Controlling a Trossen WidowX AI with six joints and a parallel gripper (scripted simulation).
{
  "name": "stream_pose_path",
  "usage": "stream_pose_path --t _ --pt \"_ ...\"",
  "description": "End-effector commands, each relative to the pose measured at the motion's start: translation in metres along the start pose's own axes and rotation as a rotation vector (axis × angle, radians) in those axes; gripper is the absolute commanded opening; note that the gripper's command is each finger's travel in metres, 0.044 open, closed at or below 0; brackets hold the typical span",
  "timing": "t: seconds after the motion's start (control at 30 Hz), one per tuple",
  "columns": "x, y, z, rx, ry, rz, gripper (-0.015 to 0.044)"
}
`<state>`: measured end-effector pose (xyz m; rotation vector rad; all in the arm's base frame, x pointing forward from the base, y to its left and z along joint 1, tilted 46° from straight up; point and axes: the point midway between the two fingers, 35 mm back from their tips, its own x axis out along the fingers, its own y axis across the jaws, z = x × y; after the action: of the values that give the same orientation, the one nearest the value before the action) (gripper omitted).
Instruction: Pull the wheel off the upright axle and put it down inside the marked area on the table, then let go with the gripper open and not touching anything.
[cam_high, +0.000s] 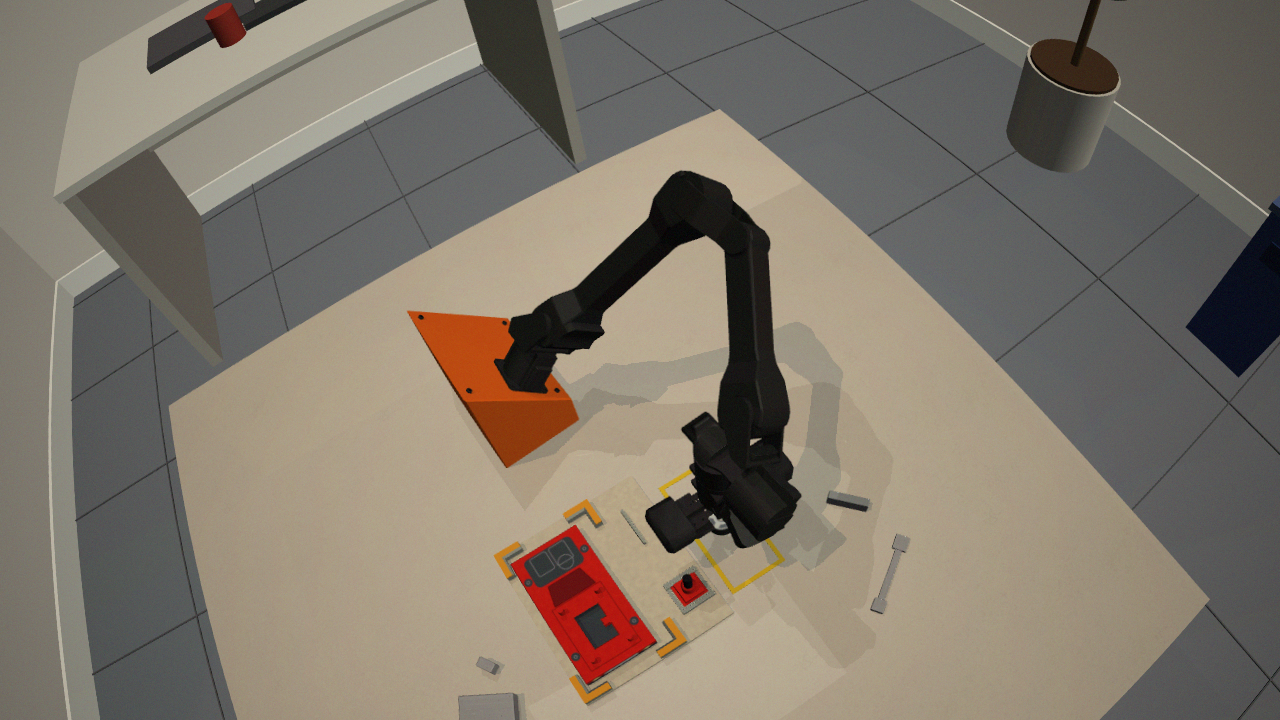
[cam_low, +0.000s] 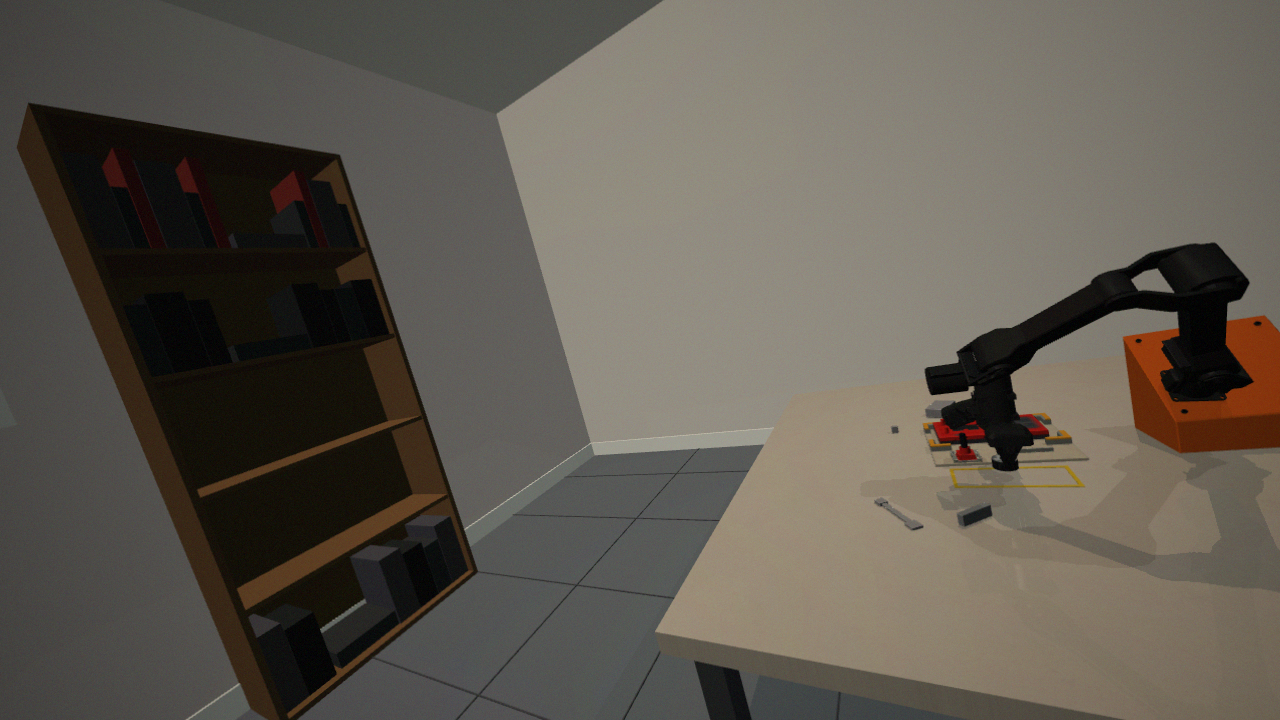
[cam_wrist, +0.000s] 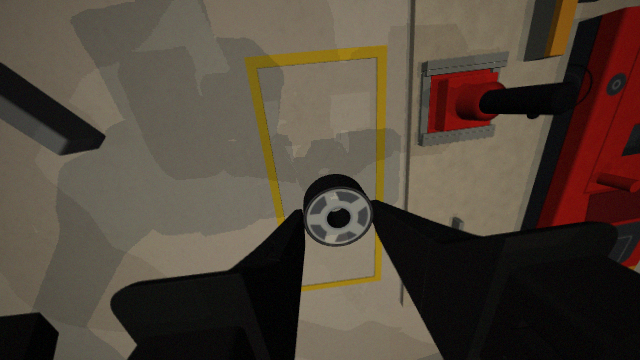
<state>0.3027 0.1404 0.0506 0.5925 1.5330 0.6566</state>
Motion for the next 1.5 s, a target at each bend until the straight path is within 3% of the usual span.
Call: stream_pose_path --t 0.0,0.17,0.57,0.77,0.9,0.97,1.1,1.23,1.47 --pt "0.022 0.001 -0.003 0.008 0.004 0.009 0.0000" --pt "0.025 0.001 -0.004 0.008 0.004 0.009 0.0000" --pt "0.015 0.001 -0.003 0.003 0.007 0.003 0.0300" --pt "-0.032 0.000 -0.003 0.007 0.004 0.005 0.0300" --pt "-0.039 0.000 -0.003 0.008 0.004 0.006 0.0300" --pt "-0.036 -0.006 -0.008 0.015 -0.002 0.001 0.0352" --pt "-0.065 -0.027 -0.046 0.015 0.002 -0.007 0.0440" --pt "-0.084 -0.038 -0.082 0.013 0.008 0.002 0.0440" --pt "-0.085 -0.039 -0.084 0.012 0.008 0.003 0.0440"
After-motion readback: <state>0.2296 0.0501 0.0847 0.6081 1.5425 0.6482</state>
